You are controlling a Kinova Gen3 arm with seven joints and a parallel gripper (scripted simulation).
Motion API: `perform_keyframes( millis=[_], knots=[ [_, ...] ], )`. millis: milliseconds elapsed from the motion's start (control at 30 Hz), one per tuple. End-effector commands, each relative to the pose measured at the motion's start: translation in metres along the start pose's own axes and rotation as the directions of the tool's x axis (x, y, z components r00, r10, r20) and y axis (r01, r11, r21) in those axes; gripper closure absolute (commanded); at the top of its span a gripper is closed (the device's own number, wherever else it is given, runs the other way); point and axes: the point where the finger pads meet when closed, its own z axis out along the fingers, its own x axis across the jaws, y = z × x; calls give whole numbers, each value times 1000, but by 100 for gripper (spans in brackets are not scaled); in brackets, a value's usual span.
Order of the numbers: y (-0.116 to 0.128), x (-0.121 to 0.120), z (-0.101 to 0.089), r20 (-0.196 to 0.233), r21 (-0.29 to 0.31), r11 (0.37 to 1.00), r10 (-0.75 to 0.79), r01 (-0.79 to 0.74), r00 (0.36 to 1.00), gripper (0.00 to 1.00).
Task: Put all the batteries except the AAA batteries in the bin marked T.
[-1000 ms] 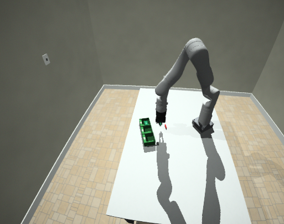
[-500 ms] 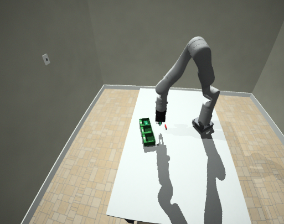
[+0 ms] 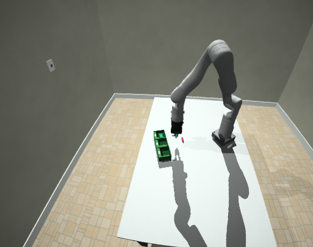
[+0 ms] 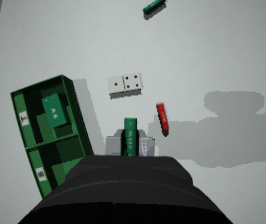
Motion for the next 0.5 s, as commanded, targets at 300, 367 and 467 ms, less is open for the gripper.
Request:
perform_keyframes(
  millis=[300, 367, 467],
  knots=[
    [-17, -62, -1, 7, 2, 981, -195, 195, 981, 69],
    [-20, -73, -1, 6, 3, 957, -292, 292, 957, 69],
    [-21, -79, -1, 6, 3, 952, -308, 308, 952, 69]
  ],
)
